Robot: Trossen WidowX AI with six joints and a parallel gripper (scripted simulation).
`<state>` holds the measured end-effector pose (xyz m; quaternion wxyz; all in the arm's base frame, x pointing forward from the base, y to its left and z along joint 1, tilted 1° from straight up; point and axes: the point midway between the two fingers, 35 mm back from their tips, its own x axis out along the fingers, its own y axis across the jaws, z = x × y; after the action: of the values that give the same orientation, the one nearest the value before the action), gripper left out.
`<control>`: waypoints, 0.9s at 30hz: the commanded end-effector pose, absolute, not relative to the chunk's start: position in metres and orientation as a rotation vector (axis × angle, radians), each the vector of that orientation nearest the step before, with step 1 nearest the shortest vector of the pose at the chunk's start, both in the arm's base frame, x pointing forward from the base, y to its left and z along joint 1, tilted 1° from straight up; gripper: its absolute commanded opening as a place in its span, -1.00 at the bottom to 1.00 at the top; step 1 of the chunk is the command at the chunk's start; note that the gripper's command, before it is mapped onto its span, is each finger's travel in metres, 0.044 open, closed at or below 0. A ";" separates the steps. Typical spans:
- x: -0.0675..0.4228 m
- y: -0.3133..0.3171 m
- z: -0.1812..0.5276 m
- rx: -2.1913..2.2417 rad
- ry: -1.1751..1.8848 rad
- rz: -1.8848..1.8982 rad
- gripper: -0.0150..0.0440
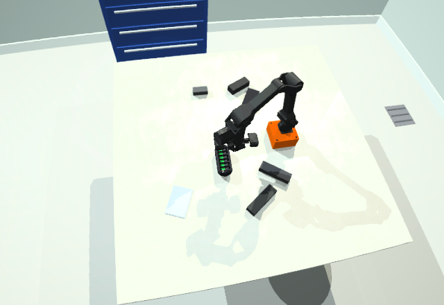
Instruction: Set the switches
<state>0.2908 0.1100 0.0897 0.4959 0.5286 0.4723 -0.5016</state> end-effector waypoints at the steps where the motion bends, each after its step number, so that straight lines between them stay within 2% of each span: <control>1: 0.291 0.110 0.090 1.282 1.144 -1.217 -0.49; 7: 0.291 0.110 0.090 1.282 1.144 -1.217 -0.49; 23: 0.291 0.110 0.090 1.281 1.144 -1.215 0.93; 24: 0.291 0.110 0.090 1.281 1.144 -1.215 1.00; 26: 0.291 0.110 0.090 1.281 1.144 -1.215 1.00; 27: 0.292 0.110 0.090 1.279 1.146 -1.218 0.91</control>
<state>0.2910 0.1099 0.0897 0.4959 0.5287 0.4720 -0.5018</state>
